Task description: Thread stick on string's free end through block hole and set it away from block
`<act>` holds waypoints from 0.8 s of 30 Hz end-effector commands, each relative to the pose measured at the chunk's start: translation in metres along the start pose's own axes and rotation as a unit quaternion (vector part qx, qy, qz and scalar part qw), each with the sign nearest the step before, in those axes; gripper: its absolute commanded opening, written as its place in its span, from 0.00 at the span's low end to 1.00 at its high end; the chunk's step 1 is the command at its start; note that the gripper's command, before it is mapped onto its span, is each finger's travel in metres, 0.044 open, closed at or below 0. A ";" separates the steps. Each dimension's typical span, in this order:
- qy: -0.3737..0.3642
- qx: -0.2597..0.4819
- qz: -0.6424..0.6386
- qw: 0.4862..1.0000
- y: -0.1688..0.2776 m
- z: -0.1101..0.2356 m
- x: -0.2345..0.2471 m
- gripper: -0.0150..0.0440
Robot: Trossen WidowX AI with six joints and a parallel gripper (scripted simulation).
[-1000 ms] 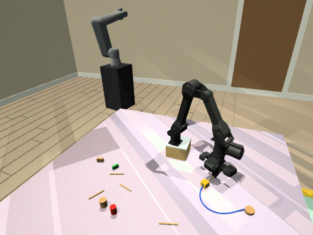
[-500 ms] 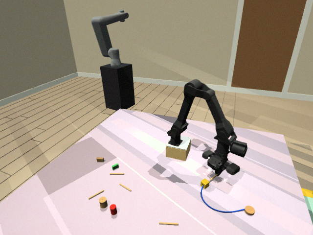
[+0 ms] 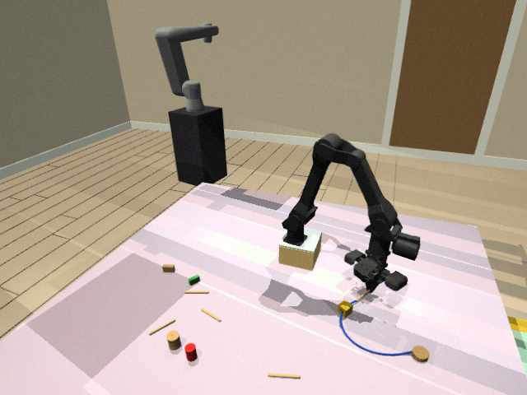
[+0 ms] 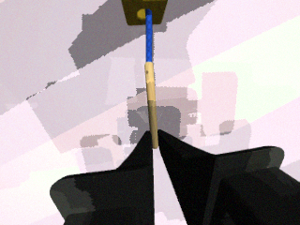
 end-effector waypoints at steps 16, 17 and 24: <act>0.021 0.001 0.002 1.000 0.017 -0.010 0.003 0.25; 0.021 0.001 0.002 1.000 0.017 -0.010 0.003 0.25; 0.021 -0.003 0.005 1.000 0.015 -0.008 0.002 0.48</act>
Point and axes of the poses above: the point midway between the two fingers, 35 mm back from their tips, its own z axis back along the fingers, its own x axis across the jaws, y = z × x, the point moved 2 cm from there along z, back along the fingers, and after that the axes turned 6 degrees about z, right-handed, at the moved point
